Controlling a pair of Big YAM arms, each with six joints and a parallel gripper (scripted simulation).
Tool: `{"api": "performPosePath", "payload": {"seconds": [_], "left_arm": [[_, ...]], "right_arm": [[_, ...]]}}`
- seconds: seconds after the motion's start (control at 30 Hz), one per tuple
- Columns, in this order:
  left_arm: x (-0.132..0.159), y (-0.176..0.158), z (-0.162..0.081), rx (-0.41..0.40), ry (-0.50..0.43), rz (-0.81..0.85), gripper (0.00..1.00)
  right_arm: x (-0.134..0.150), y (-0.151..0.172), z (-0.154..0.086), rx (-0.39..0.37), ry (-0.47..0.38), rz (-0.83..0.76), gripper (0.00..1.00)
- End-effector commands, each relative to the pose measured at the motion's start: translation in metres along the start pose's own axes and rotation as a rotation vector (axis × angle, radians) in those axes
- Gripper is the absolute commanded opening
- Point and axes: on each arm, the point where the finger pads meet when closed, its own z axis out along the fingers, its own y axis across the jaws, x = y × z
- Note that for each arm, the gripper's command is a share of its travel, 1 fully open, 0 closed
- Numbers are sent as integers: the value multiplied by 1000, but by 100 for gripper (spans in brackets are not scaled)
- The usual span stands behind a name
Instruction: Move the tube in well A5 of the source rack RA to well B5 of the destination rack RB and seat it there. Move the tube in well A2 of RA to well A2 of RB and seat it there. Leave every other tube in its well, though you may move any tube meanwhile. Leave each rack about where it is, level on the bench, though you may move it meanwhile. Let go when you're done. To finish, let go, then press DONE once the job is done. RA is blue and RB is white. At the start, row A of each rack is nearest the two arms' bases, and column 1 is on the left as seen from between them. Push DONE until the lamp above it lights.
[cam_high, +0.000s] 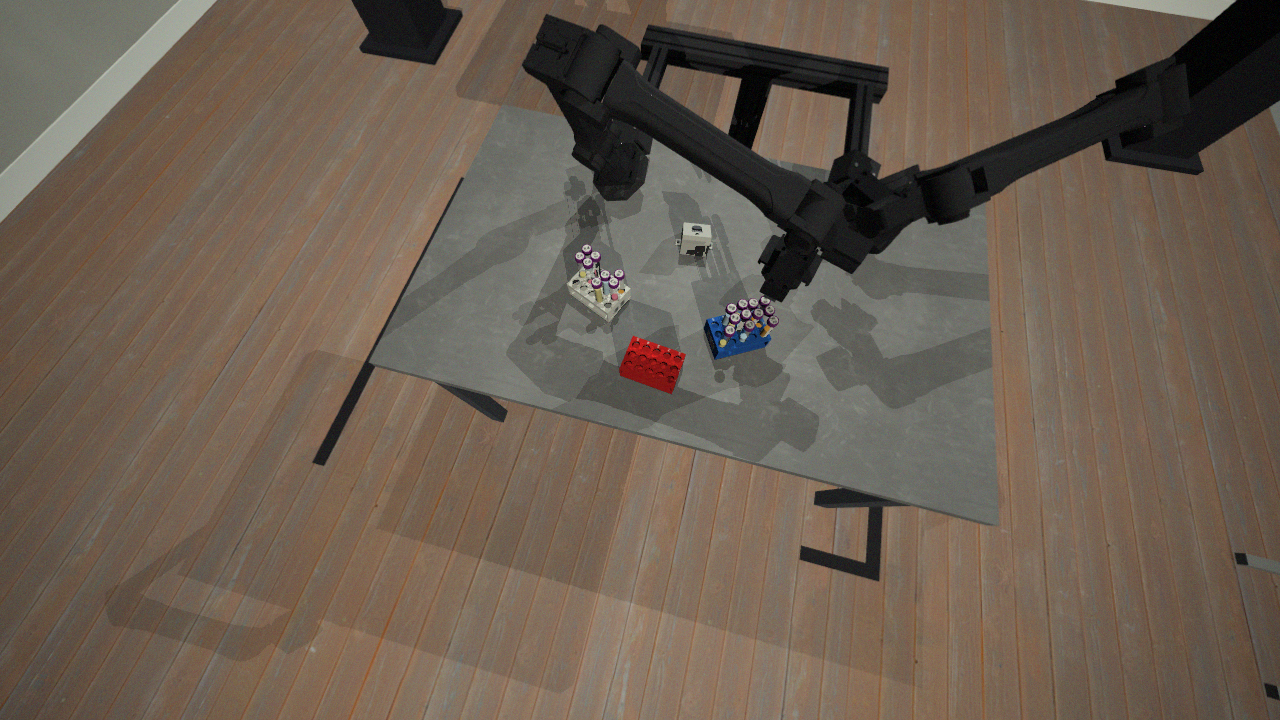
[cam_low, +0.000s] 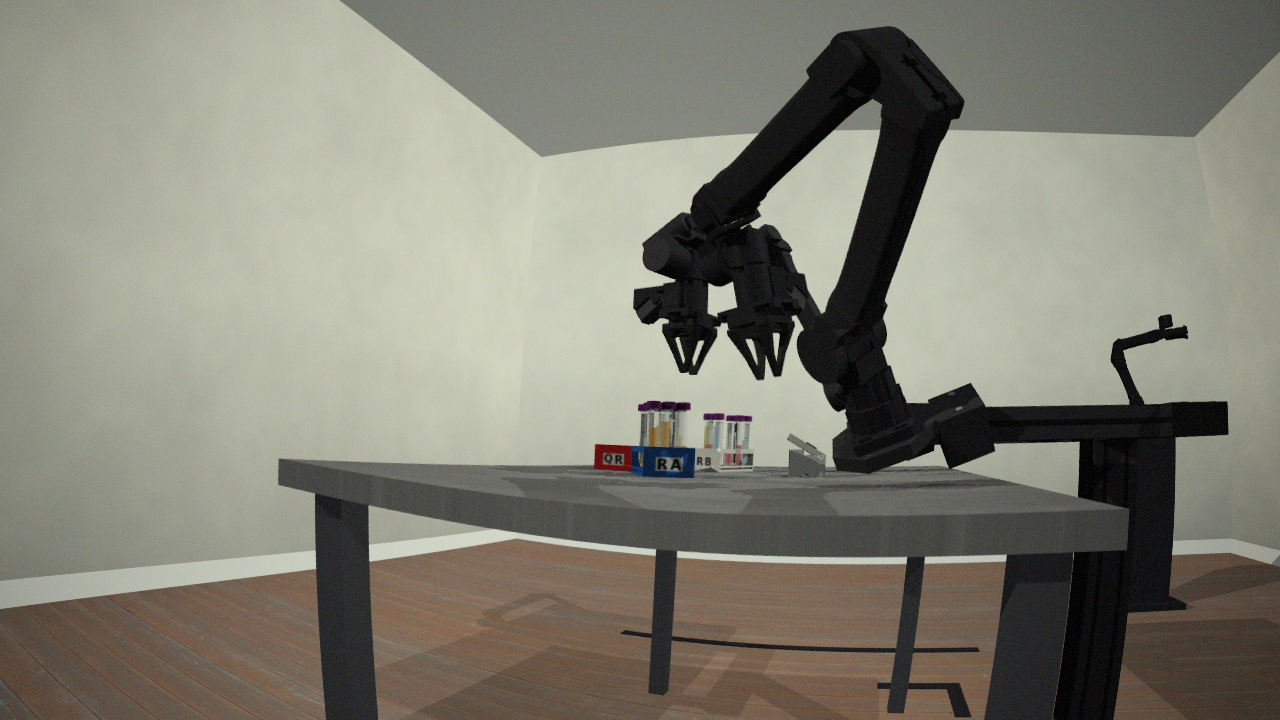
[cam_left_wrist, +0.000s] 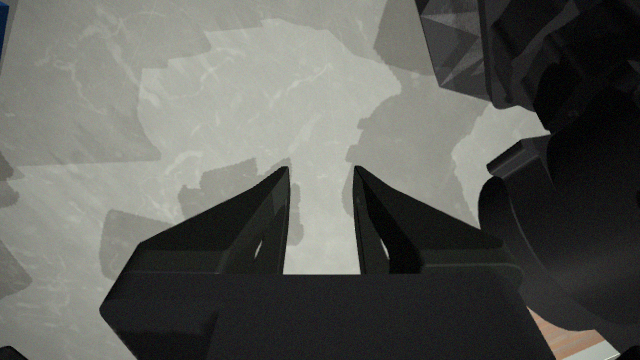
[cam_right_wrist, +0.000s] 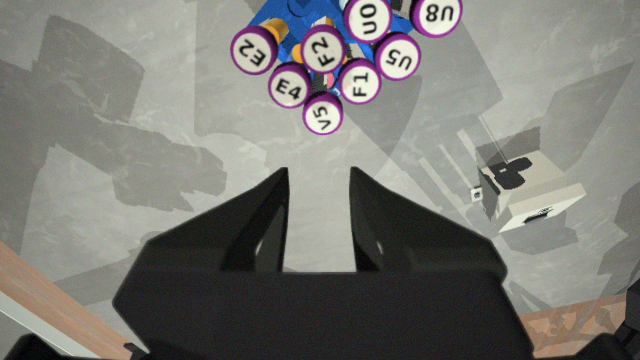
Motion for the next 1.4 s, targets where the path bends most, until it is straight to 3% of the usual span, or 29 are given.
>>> {"api": "performPosePath", "payload": {"seconds": [0.0, 0.73, 1.37], "left_arm": [[1, 8, -10, -24, -9, -9, 30], [1, 8, -10, -24, -9, -9, 30], [1, 8, -10, -24, -9, -9, 30]], "right_arm": [[-4, -1, 19, 17, 3, -4, 30], [-3, -3, 56, 18, 3, -4, 30], [-3, -3, 60, 18, 4, -4, 30]]}}
